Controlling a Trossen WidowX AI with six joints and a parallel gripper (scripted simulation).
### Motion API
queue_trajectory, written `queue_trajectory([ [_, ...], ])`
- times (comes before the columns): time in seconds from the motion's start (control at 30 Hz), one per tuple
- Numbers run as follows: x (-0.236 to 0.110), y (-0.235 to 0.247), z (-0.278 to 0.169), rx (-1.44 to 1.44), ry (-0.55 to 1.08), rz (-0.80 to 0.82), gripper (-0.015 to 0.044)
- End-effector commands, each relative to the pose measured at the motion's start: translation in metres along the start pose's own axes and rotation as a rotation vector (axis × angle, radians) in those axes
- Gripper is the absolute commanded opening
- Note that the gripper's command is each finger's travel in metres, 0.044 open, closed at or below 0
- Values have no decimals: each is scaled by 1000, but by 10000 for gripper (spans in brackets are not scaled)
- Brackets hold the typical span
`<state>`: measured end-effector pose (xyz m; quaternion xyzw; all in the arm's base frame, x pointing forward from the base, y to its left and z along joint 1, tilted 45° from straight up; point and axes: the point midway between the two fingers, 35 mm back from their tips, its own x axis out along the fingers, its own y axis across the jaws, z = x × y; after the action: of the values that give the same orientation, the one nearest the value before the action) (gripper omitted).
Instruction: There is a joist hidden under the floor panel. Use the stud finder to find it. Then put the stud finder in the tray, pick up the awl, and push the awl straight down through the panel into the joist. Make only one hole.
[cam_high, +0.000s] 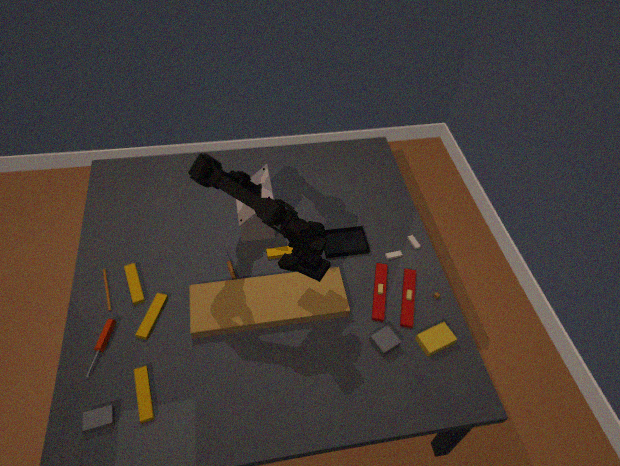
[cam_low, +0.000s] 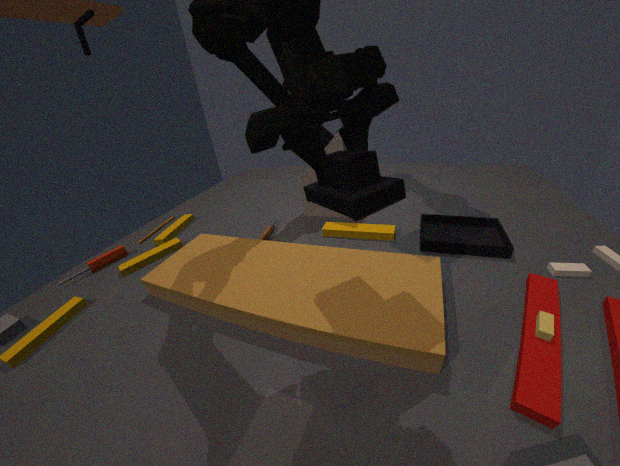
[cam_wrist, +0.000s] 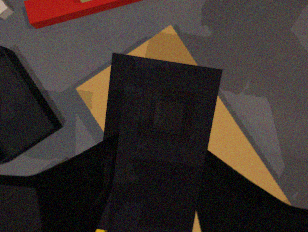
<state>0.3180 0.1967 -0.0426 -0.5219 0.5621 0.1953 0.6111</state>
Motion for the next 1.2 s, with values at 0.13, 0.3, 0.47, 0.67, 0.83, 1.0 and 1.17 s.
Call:
queue_trajectory([
  [0.13,16,80,21,-203,4,65,0],
  [0.3,27,125,23,-313,21,97,0],
  [0.47,38,169,18,-422,44,125,0],
  [0.67,53,218,5,-548,78,152,0],
  [0.83,67,256,-12,-651,112,169,0],
  [1.0,74,273,-22,-701,131,176,0],
  [1.17,78,272,-23,-701,131,176,0],
])
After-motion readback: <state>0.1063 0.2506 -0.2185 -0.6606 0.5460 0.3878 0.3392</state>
